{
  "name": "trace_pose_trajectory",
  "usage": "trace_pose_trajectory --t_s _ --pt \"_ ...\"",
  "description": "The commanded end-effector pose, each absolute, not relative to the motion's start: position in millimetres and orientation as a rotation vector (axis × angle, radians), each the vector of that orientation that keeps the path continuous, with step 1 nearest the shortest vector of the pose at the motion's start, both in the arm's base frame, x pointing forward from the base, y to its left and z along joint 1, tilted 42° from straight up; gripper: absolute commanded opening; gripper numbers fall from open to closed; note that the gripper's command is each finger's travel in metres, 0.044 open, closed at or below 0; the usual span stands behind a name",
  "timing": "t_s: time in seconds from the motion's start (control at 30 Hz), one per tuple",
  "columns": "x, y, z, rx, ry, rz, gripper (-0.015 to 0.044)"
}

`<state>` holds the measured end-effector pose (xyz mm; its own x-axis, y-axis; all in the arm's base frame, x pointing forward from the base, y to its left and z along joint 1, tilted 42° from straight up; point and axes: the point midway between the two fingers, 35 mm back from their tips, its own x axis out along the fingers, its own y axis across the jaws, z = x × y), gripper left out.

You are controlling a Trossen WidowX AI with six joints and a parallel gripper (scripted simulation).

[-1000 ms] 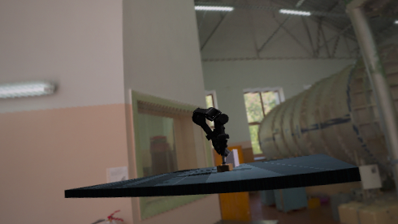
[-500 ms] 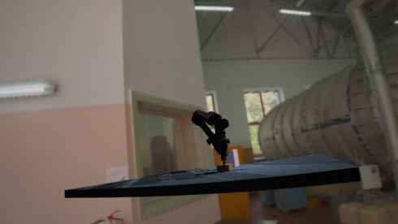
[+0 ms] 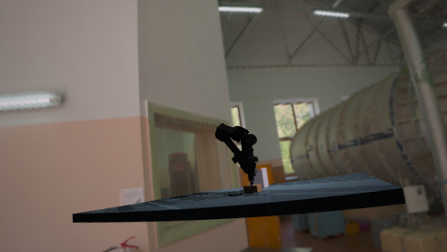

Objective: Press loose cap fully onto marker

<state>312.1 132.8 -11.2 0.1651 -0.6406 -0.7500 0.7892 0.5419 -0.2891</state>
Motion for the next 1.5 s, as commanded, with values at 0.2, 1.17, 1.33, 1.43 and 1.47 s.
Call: trace_pose_trajectory --t_s 0.2,1.17,1.33,1.43,1.47 --pt "312.3 133.0 -11.1 0.184 0.963 -1.026 0.0341" --pt "301.1 178.1 35.8 -0.639 1.36 -0.452 0.0125" --pt "301.3 177.9 35.2 -0.691 1.378 -0.41 0.0" --pt "301.3 177.9 35.2 -0.691 1.378 -0.41 0.0" --pt "301.3 177.9 35.2 -0.691 1.378 -0.41 0.0"
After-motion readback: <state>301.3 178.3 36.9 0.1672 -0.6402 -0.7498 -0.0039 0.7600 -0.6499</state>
